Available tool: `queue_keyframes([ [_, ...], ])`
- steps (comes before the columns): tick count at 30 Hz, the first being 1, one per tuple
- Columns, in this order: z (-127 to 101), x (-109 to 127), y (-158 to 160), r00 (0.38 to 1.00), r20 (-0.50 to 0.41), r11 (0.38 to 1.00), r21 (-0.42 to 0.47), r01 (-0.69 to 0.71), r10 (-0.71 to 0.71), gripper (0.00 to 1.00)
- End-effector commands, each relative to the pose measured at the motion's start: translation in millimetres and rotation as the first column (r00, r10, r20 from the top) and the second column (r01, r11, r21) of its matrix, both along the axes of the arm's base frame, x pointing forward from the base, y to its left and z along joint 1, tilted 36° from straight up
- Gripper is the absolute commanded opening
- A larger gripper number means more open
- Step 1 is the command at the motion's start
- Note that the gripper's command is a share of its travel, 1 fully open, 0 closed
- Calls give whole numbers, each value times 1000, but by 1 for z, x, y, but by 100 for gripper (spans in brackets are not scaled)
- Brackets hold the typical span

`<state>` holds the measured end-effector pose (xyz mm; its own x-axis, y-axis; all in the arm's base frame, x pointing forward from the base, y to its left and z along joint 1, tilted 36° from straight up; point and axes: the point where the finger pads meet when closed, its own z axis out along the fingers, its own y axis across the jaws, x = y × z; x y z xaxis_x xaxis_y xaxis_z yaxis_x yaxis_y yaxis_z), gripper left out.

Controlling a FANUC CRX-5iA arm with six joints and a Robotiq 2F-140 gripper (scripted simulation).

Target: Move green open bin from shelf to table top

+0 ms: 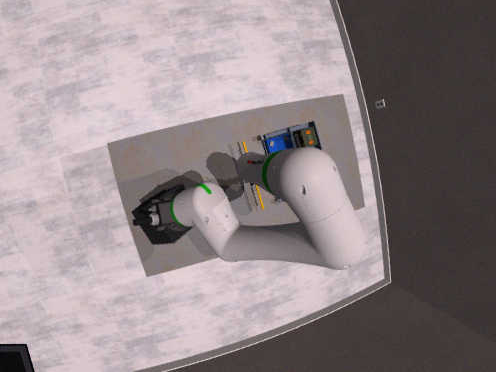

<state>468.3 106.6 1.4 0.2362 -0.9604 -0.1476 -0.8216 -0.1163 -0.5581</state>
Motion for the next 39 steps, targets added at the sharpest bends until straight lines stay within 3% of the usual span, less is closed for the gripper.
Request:
queue_keyframes([
  [1, -9, -13, -2, 1000, 9, 1000, -6, 7, -7, 0],
  [4, -23, -32, -4, 1000, 23, 1000, -14, 17, -17, 0],
  [16, -23, -32, -4, 1000, 23, 1000, -14, 17, -17, 0],
  [17, -29, -41, -6, 1000, -15, 1000, 9, -9, 9, 0],
  [21, -55, -76, -10, 1000, 23, 1000, -14, 17, -17, 0],
  [33, -55, -76, -10, 1000, 23, 1000, -14, 17, -17, 0],
  [34, -55, -76, -10, 999, -32, 999, 32, -27, 28, 0],
  [39, -57, -79, -10, 1000, 23, 1000, -14, 17, -17, 0],
])
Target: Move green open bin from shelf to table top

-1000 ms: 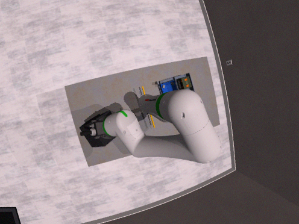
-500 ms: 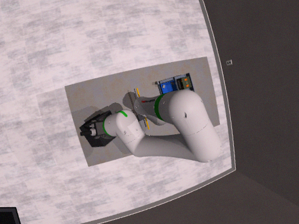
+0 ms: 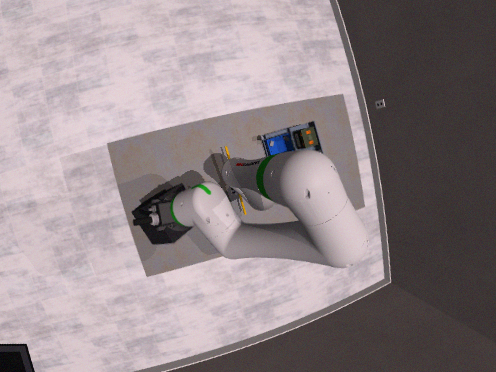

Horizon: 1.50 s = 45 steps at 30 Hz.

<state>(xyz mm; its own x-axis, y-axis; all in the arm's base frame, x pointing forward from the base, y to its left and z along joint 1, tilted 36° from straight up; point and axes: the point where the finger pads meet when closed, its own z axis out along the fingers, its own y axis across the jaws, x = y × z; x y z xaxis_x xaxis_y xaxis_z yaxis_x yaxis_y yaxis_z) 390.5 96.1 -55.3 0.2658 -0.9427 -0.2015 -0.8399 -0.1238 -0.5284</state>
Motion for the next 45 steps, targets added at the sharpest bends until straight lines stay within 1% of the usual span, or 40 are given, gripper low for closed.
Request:
queue_keyframes([
  [1, -1, -1, 1, 996, 67, 997, -58, 58, -54, 0],
  [11, -1, -1, 1, 996, 67, 997, -58, 58, -54, 0],
  [12, 0, 0, 0, 1000, 25, 1000, -7, 12, -12, 0],
  [16, 4, 5, 1, 996, 67, 997, -58, 58, -54, 0],
  [28, 4, 5, 1, 996, 67, 997, -58, 58, -54, 0],
  [29, 4, 6, 1, 999, 40, 1000, -6, 15, -15, 0],
  [33, 6, 8, 2, 996, 67, 997, -58, 58, -54, 0],
  [45, 6, 8, 2, 996, 67, 997, -58, 58, -54, 0],
])
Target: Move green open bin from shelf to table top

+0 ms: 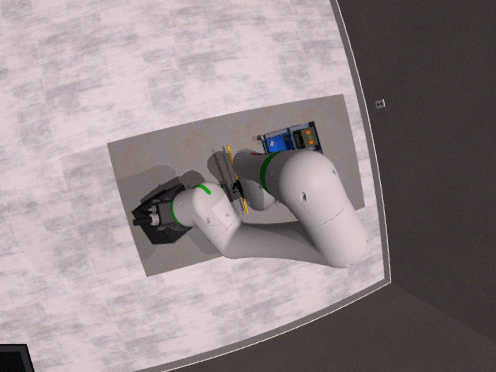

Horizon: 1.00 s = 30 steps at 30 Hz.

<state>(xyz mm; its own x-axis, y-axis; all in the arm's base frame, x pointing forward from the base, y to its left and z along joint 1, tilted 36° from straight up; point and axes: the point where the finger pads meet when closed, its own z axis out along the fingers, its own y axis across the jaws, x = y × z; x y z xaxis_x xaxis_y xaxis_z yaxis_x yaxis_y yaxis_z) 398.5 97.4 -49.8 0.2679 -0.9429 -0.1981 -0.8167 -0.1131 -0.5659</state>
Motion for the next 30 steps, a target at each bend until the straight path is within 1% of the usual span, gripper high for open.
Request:
queue_keyframes([
  [1, 0, 0, 0, 1000, 4, 1000, -14, 10, -10, 0],
  [5, 1, 1, 1, 999, 22, 996, -67, 51, -50, 0],
  [17, 1, 1, 1, 999, 22, 996, -67, 51, -50, 0],
  [18, 1, 1, 0, 1000, 9, 1000, -13, 11, -11, 0],
  [22, 2, 2, 1, 999, 22, 996, -67, 51, -50, 0],
  [30, 2, 2, 1, 999, 22, 996, -67, 51, -50, 0],
])
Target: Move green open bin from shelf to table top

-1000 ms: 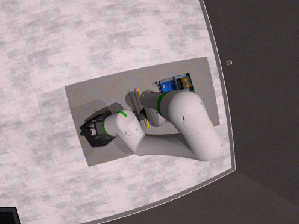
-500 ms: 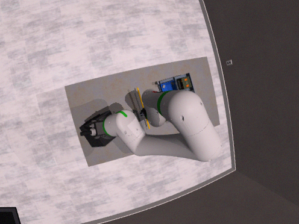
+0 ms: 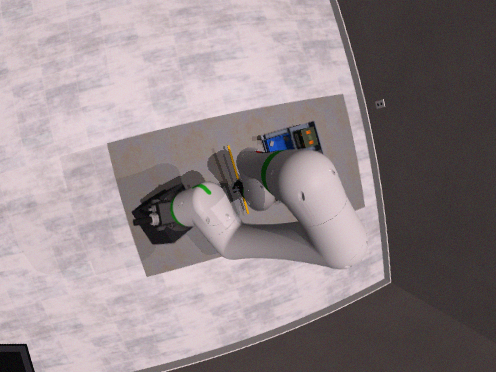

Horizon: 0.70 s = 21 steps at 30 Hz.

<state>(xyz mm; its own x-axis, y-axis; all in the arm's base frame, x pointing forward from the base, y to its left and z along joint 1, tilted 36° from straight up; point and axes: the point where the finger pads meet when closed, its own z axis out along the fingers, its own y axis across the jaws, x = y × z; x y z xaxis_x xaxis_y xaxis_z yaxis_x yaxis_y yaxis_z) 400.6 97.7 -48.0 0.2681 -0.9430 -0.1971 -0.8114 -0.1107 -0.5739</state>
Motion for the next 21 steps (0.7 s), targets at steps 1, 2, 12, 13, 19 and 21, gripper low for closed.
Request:
queue_keyframes([
  [1, 0, 0, 0, 999, 12, 996, -69, 49, -48, 0],
  [2, 0, 0, 0, 999, 12, 996, -69, 49, -48, 0],
  [12, 1, 0, 1, 999, 12, 996, -69, 49, -48, 0],
  [13, 1, 0, 1, 999, 12, 996, -69, 49, -48, 0],
  [19, 1, 0, 1, 999, 12, 996, -69, 49, -48, 0],
  [21, 1, 0, 1, 999, 12, 996, -69, 49, -48, 0],
])
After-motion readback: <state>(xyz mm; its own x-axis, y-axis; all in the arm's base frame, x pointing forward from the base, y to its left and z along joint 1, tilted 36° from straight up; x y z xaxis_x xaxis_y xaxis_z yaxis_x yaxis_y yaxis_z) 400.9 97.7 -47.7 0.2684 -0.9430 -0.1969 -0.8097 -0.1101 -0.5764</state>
